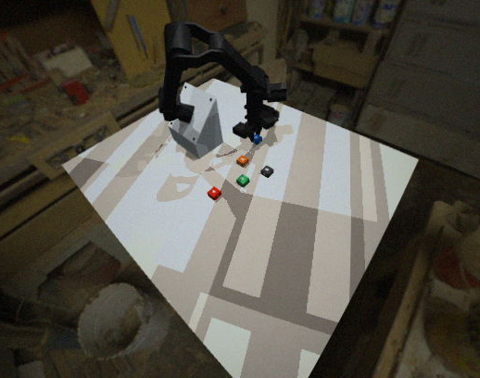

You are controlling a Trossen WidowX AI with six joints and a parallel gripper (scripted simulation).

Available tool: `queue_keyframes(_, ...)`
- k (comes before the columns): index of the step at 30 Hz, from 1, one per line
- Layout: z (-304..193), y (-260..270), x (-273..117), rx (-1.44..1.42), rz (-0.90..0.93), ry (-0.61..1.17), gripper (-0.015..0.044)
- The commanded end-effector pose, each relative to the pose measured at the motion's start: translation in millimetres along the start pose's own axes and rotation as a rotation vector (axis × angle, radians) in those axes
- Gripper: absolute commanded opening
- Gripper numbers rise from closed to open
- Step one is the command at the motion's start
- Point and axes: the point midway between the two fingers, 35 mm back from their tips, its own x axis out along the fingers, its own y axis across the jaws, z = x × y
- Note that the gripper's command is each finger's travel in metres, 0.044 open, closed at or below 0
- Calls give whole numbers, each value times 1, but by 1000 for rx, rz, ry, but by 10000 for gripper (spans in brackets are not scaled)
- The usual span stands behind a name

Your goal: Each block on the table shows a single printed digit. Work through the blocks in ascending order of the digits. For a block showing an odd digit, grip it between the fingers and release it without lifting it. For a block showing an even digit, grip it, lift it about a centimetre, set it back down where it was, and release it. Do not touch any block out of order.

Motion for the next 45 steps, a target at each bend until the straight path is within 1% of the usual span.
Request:
queue_keyframes(1, 0, 0, 1, 5, 3, 1, 120)
queue_keyframes(9, 0, 0, 14, 5, 2, 1, 120)
queue_keyframes(19, 0, 0, 14, 5, 2, 1, 120)
queue_keyframes(29, 0, 0, 14, 5, 2, 1, 382)
queue_keyframes(30, 0, 0, 14, 5, 2, 1, 400)
queue_keyframes(33, 1, 0, 11, 6, 2, 0, 400)
queue_keyframes(36, 1, 1, -20, 6, 4, 1, 400)
queue_keyframes(41, 0, 1, -22, 5, 4, 1, 400)
queue_keyframes(43, 2, 2, -35, 5, 6, 1, 348)
queue_keyframes(45, 3, 3, -73, 4, 8, 1, 295)
